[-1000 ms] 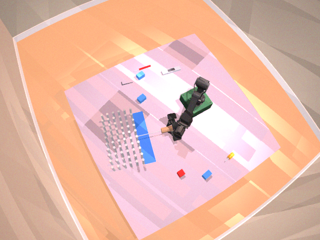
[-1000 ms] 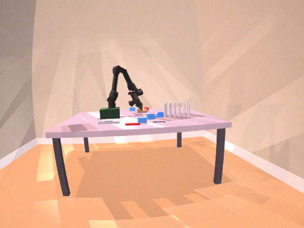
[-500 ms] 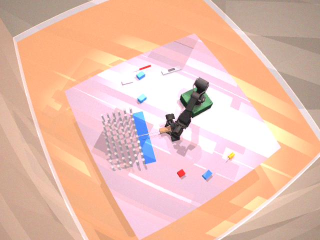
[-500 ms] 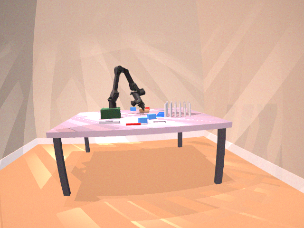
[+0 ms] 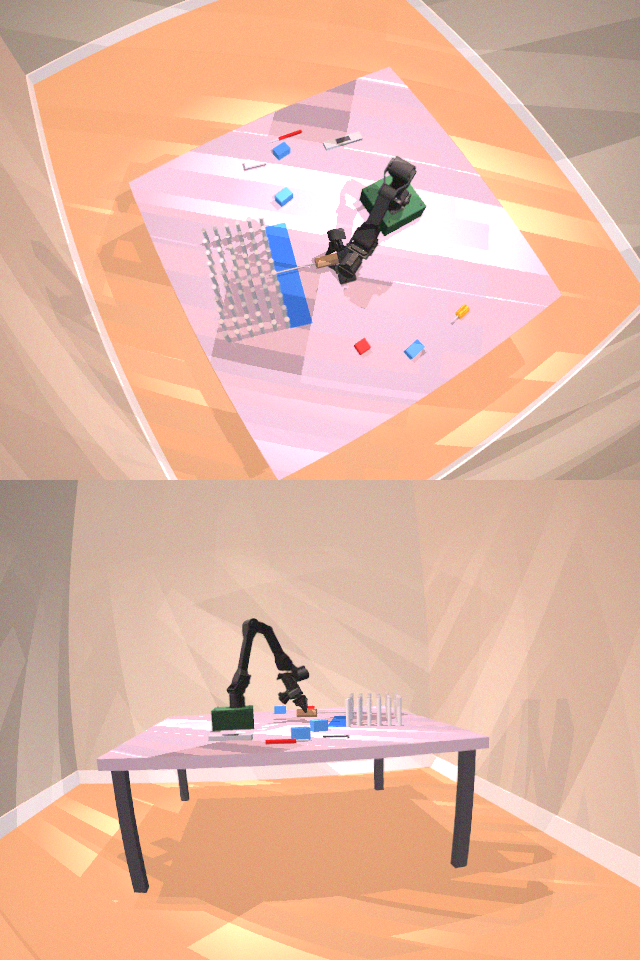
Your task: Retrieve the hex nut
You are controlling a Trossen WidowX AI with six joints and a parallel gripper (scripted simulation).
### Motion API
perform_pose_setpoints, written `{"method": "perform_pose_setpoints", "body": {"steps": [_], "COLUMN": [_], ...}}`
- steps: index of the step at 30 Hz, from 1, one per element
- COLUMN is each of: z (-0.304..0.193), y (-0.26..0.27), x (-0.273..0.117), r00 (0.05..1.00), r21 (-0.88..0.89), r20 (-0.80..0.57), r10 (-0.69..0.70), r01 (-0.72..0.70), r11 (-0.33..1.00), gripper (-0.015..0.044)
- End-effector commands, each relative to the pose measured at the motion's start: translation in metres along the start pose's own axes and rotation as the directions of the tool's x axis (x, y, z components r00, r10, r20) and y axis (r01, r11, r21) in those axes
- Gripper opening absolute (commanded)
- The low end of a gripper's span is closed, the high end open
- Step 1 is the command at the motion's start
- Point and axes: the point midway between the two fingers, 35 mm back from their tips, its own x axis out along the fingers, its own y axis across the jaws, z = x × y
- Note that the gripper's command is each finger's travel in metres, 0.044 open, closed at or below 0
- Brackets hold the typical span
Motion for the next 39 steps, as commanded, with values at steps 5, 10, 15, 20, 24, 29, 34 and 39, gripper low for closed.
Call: {"method": "perform_pose_setpoints", "body": {"steps": [5, 10, 15, 20, 24, 29, 34, 39], "z": [-0.009, -0.013, -0.016, -0.020, -0.023, -0.027, -0.031, -0.034], "y": [-0.001, -0.001, -0.001, -0.001, -0.001, -0.001, -0.001, -0.001], "x": [0.003, 0.005, 0.007, 0.009, 0.011, 0.013, 0.014, 0.016], "r00": [1.000, 1.000, 1.000, 1.000, 1.000, 1.000, 1.000, 1.000], "r21": [-0.001, -0.001, -0.001, -0.001, 0.000, 0.000, 0.000, 0.000], "r20": [-0.006, -0.006, -0.007, -0.007, -0.008, -0.008, -0.009, -0.009], "r10": [-0.004, -0.004, -0.004, -0.004, -0.003, -0.003, -0.003, -0.003], "r01": [0.004, 0.004, 0.004, 0.004, 0.003, 0.003, 0.003, 0.003], "r11": [1.000, 1.000, 1.000, 1.000, 1.000, 1.000, 1.000, 1.000], "gripper": [0.0000, 0.0000, 0.0000, 0.0000, 0.0000, 0.0000, 0.0000, 0.0000]}}
